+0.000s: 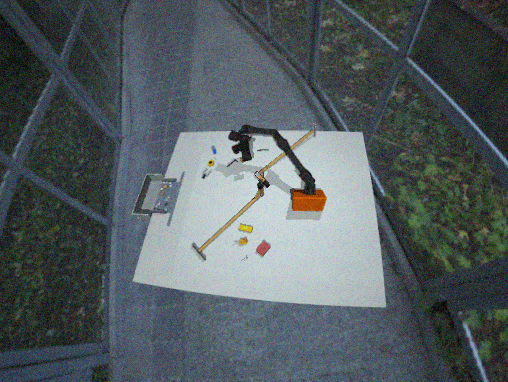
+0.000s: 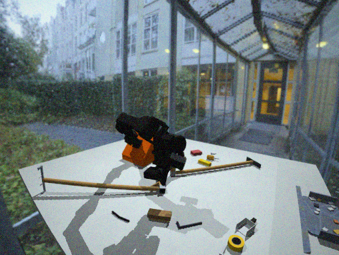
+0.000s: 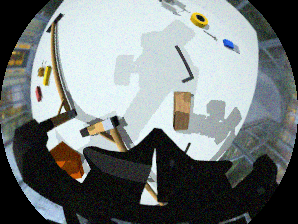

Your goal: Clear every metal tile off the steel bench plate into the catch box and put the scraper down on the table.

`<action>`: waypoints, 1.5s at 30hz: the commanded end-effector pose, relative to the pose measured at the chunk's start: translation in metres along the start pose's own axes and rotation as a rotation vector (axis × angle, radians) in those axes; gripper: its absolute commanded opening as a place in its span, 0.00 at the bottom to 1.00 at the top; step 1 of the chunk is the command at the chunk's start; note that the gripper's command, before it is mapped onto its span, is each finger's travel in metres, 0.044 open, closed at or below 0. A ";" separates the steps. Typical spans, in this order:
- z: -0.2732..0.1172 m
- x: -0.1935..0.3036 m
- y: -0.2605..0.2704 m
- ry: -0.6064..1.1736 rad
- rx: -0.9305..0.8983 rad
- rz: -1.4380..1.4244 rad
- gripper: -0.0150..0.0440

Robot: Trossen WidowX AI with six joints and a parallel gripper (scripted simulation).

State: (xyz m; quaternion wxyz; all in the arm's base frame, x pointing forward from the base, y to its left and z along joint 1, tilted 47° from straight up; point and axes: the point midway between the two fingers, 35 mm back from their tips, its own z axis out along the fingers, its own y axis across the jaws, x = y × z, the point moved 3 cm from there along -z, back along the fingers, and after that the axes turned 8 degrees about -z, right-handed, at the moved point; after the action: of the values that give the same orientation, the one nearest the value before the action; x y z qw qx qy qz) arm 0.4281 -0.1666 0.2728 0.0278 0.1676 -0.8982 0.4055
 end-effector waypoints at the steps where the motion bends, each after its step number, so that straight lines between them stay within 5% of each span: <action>1: -0.001 -0.020 0.018 -0.017 -0.007 -0.016 0.25; 45: -0.035 -0.157 0.240 -0.124 -0.066 -0.098 0.25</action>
State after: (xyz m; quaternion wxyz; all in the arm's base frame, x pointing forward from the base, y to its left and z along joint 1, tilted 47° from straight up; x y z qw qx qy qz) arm 0.4956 0.0376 0.1030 0.0015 0.2329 -0.9013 0.3652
